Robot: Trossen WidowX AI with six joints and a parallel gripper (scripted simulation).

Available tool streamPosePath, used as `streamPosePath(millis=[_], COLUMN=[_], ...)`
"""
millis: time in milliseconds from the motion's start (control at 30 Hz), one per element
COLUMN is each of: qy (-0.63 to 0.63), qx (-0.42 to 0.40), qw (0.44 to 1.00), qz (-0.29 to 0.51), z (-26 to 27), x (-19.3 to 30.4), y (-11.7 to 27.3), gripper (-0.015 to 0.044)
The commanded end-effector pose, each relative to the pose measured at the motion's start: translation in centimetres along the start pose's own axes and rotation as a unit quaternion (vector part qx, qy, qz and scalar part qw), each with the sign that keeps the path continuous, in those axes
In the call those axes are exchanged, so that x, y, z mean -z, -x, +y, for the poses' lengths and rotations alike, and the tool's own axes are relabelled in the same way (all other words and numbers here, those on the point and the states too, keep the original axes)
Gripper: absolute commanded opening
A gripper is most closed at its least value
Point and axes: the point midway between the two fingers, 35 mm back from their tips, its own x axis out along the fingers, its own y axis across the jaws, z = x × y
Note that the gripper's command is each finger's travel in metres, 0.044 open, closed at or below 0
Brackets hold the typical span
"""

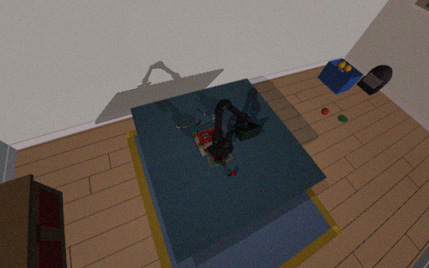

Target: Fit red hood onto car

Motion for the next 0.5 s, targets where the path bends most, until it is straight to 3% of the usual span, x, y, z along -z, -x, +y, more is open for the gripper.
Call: streamPosePath(millis=[0, 300, 467], qy=[0.000, 0.000, 0.000], qx=[0.000, 0.000, -0.001], qw=[1.000, 1.000, 1.000], qz=[0.000, 0.000, 0.001], z=[0.0, 0.0, 0.0], x=[0.0, 0.0, 0.0], y=[0.1, 1.8, 3.6], gripper=[0.0242, 0.0006, 0.0000])
